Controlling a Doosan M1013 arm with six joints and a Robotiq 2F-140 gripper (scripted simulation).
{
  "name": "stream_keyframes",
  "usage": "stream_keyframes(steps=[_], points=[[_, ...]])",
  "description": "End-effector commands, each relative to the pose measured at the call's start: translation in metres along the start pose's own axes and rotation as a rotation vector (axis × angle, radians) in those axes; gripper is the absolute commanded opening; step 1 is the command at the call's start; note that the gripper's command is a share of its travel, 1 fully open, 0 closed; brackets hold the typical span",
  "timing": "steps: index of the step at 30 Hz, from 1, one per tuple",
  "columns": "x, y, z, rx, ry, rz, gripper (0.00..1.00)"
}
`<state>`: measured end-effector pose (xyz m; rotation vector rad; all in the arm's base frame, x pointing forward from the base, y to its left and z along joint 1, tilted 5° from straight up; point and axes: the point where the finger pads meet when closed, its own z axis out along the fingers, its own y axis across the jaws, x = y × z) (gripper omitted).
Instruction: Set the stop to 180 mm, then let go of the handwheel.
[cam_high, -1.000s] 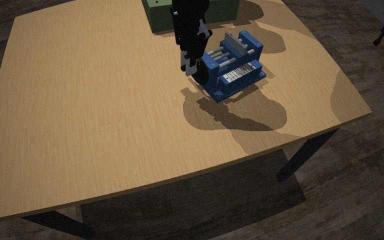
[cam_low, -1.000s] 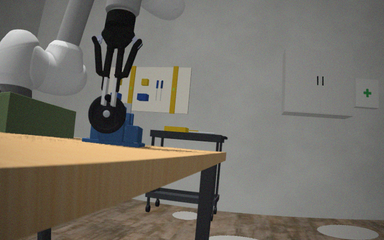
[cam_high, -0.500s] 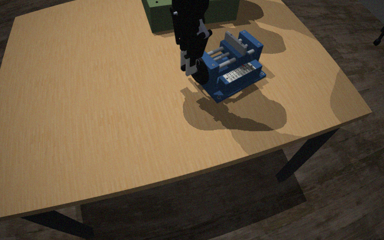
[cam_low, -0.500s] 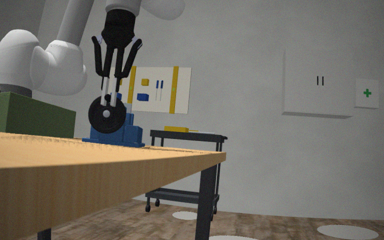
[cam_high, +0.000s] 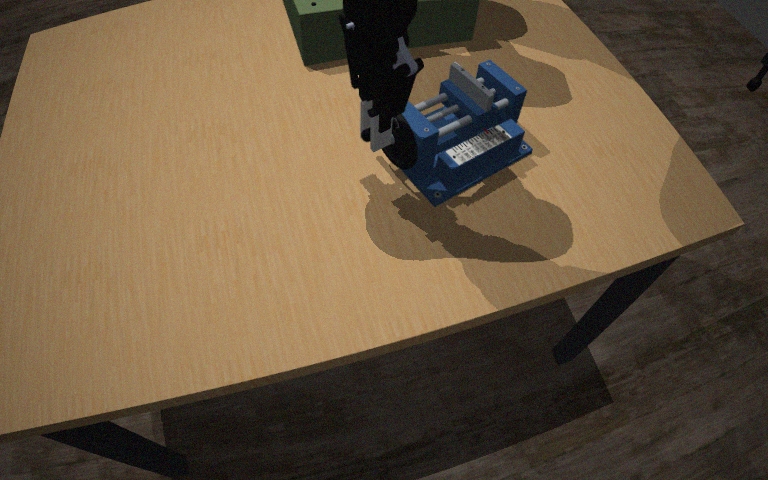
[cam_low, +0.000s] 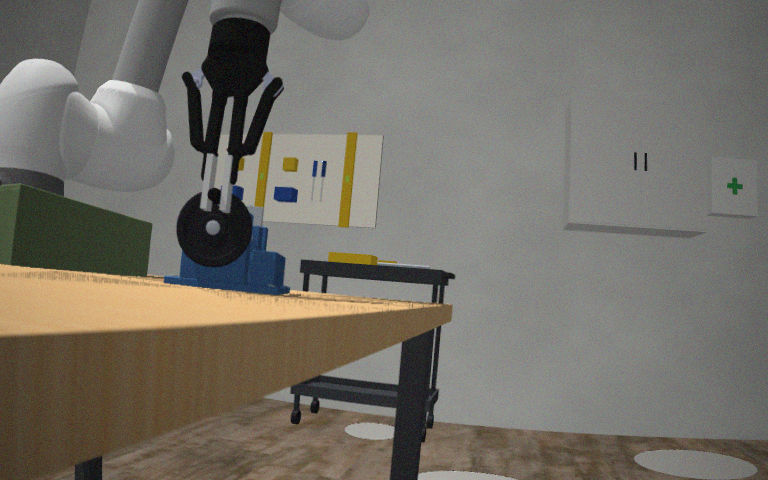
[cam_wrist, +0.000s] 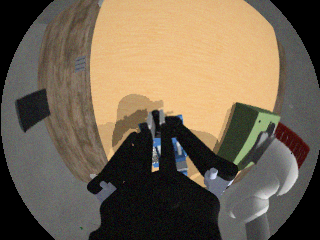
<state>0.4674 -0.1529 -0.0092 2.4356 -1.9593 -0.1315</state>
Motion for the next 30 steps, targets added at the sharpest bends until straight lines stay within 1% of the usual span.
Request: stream_keyframes(steps=[1, 30], points=[[0.0000, 0.0010, 0.0000, -0.001, 0.000, -0.001, 0.04], [0.0000, 0.0077, -0.0005, -0.001, 0.000, -0.001, 0.04]])
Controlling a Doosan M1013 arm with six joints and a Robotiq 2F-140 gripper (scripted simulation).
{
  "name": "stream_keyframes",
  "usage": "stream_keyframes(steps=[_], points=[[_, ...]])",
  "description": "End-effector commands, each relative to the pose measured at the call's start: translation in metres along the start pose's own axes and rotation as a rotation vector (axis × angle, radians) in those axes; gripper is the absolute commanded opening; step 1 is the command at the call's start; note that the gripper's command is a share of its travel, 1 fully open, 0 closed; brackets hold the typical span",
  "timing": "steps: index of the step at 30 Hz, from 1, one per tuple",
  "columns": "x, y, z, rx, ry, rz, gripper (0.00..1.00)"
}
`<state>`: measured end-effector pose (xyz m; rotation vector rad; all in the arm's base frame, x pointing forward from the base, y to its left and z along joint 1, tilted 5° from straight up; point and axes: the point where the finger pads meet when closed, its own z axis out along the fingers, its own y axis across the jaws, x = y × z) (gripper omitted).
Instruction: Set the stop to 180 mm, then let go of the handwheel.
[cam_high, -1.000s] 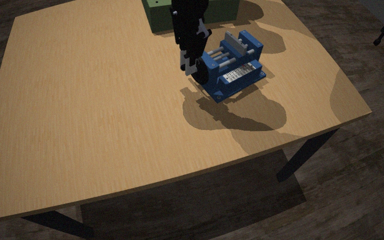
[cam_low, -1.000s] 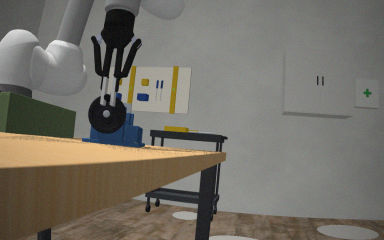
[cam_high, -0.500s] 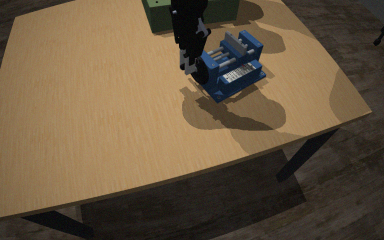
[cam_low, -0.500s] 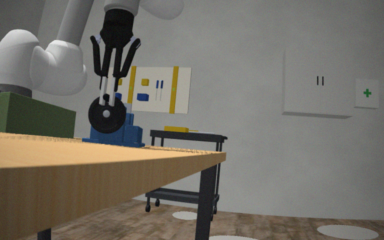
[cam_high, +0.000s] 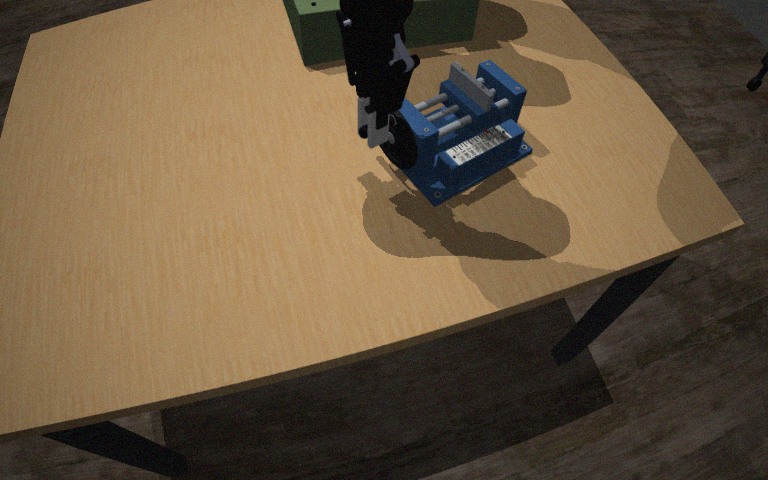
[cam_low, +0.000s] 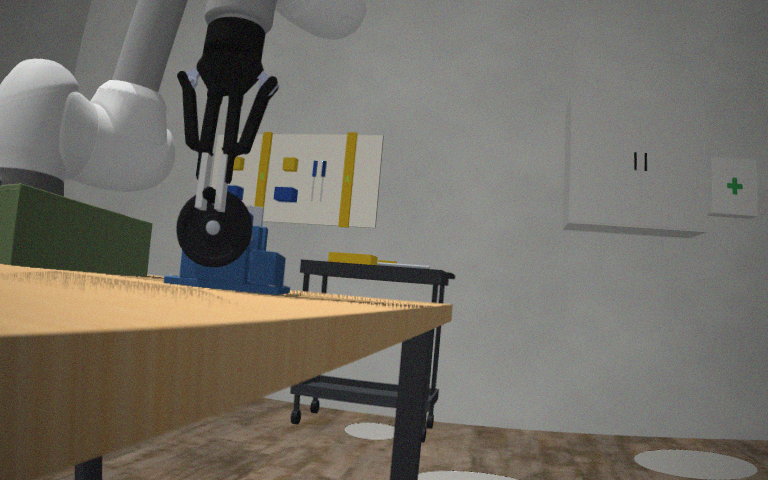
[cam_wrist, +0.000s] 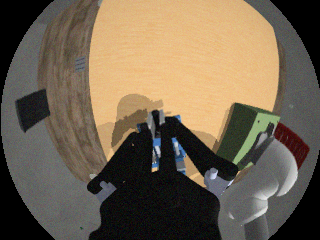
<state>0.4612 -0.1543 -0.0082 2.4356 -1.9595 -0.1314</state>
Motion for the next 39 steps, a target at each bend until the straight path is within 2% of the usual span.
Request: stream_keyframes(steps=[1, 39], points=[[0.000, 0.002, 0.000, -0.001, 0.000, -0.001, 0.04], [0.000, 0.021, 0.007, -0.001, 0.000, -0.001, 0.04]])
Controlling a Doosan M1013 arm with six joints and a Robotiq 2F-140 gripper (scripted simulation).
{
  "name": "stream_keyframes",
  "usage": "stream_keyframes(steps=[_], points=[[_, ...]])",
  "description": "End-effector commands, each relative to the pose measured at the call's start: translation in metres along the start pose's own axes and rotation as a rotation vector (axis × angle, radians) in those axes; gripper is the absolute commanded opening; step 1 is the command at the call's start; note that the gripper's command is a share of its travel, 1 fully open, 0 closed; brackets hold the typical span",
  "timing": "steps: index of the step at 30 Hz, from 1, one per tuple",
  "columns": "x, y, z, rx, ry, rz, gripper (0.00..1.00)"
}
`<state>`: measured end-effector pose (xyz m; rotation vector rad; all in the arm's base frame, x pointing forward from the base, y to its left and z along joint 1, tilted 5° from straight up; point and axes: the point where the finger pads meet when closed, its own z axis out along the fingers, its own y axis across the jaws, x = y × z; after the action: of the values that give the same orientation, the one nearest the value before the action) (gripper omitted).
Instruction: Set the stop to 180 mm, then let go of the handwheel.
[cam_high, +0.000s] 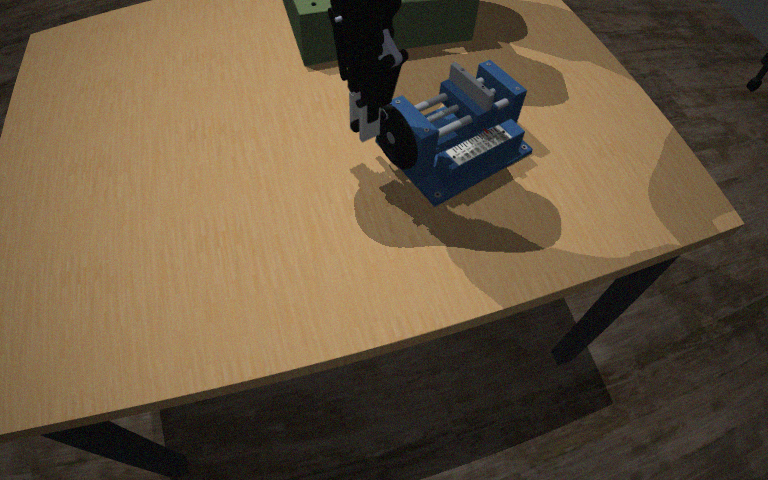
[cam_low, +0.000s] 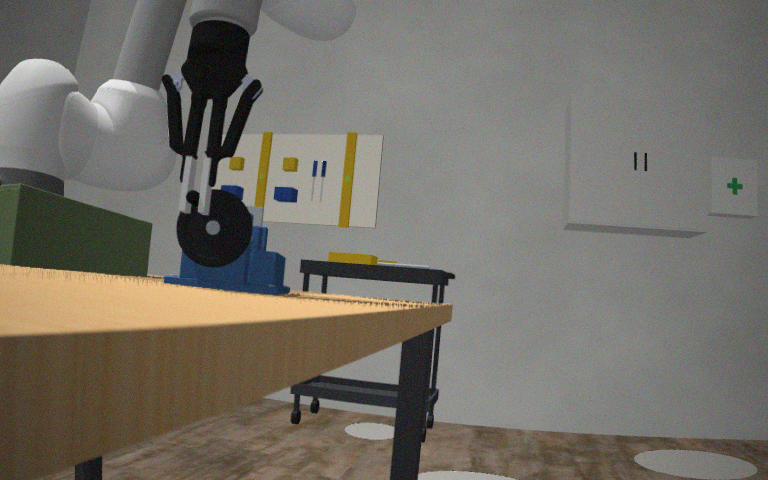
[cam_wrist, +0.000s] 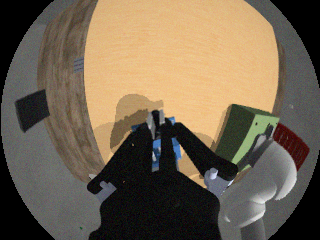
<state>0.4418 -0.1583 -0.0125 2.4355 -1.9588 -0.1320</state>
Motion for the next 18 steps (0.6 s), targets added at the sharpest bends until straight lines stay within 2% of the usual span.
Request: stream_keyframes(steps=[1, 18], points=[[0.000, 0.002, 0.002, -0.001, 0.000, 0.000, 0.04], [0.000, 0.012, 0.012, -0.001, 0.000, 0.000, 0.04]])
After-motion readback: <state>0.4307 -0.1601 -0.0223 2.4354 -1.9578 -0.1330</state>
